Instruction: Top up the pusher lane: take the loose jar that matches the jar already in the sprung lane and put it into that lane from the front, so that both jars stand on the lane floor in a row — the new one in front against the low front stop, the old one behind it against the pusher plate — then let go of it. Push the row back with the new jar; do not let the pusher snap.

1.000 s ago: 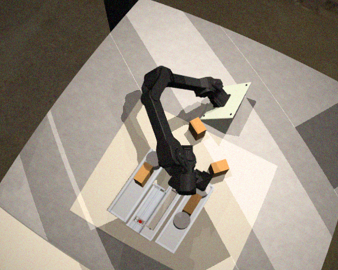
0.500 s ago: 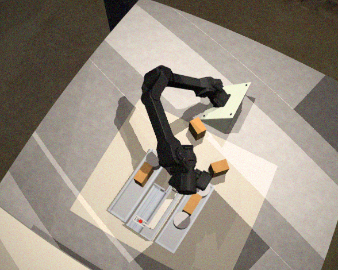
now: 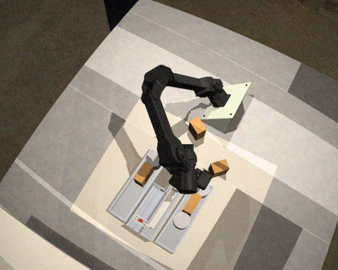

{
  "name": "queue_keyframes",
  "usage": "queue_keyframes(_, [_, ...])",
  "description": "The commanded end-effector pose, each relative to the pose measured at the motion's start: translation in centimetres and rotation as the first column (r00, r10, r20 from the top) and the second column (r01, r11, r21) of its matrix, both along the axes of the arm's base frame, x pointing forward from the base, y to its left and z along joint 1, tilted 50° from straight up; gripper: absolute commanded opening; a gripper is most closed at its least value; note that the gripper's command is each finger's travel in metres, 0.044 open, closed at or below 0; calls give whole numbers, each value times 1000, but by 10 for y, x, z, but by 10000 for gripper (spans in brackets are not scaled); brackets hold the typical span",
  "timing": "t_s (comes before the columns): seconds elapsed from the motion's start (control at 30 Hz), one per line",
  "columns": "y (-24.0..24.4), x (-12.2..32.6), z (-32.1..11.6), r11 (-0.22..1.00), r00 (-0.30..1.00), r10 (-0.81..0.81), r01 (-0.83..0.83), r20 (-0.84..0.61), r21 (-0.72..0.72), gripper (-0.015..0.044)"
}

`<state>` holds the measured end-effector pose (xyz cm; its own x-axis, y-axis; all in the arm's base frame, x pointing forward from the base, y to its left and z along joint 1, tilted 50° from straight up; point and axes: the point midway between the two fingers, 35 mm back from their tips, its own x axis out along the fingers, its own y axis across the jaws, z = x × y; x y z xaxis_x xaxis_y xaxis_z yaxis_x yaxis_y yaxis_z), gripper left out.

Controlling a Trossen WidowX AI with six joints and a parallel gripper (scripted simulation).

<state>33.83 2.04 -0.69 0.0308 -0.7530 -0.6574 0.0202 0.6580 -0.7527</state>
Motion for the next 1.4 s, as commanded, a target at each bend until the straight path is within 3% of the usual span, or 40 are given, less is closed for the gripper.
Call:
queue_keyframes(0.0, [0, 1, 1, 1000, 1000, 0, 0, 13, -5, 0])
queue_keyframes(0.63, [0, -2, 0, 1000, 1000, 0, 0, 13, -5, 0])
queue_keyframes(1.0, [0, -2, 0, 1000, 1000, 0, 0, 13, -5, 289])
queue_keyframes(1.37, [15, -3, 12, 1000, 1000, 0, 0, 13, -4, 300])
